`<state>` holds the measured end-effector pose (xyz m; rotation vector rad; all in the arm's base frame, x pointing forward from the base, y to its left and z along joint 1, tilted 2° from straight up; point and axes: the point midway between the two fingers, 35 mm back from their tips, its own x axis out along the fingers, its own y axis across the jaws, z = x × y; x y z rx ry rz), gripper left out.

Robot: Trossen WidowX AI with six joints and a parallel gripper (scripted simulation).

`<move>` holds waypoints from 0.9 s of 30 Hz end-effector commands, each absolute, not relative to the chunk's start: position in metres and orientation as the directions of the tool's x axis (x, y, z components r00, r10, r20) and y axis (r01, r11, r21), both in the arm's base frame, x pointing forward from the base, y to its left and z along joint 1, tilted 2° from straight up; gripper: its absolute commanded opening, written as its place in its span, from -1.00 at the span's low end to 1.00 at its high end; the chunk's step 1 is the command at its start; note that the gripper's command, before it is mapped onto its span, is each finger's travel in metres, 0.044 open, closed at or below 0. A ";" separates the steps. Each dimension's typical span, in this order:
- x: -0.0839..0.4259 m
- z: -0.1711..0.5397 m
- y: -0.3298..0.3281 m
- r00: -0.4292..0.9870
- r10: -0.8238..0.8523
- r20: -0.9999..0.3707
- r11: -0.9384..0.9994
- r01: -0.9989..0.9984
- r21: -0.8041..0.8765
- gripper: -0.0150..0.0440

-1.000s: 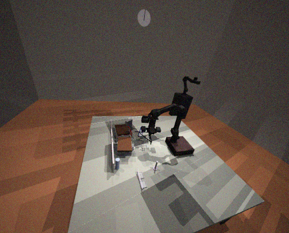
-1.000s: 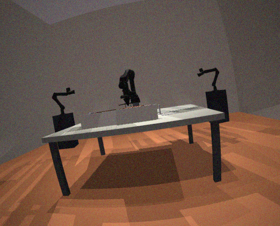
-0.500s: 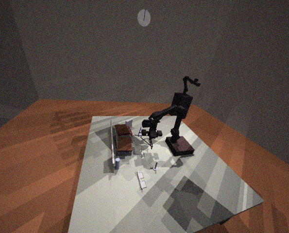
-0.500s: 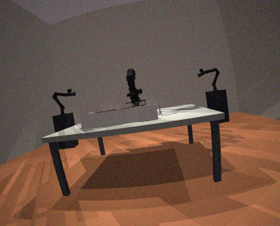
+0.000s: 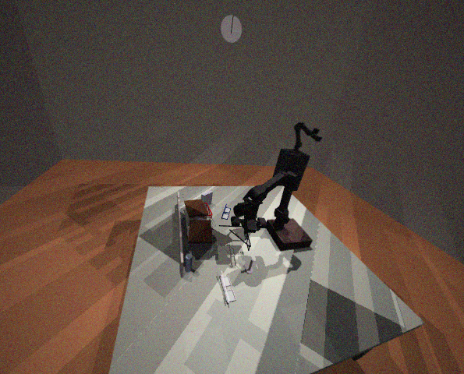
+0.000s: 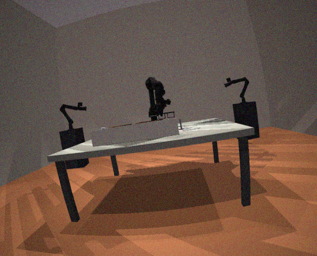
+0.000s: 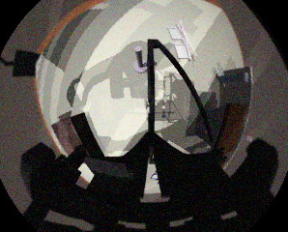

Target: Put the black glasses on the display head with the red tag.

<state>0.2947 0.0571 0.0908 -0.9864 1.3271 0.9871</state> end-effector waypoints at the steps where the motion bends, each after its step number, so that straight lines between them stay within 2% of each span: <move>1: 0.293 0.090 0.083 -0.001 0.011 -1.000 0.294 -0.956 0.005 -0.49; 15: 0.276 0.090 0.157 -0.005 0.017 -1.000 0.294 -0.956 0.010 -0.49; 27: 0.275 0.081 0.161 -0.005 0.018 -1.000 0.294 -0.956 0.010 -0.49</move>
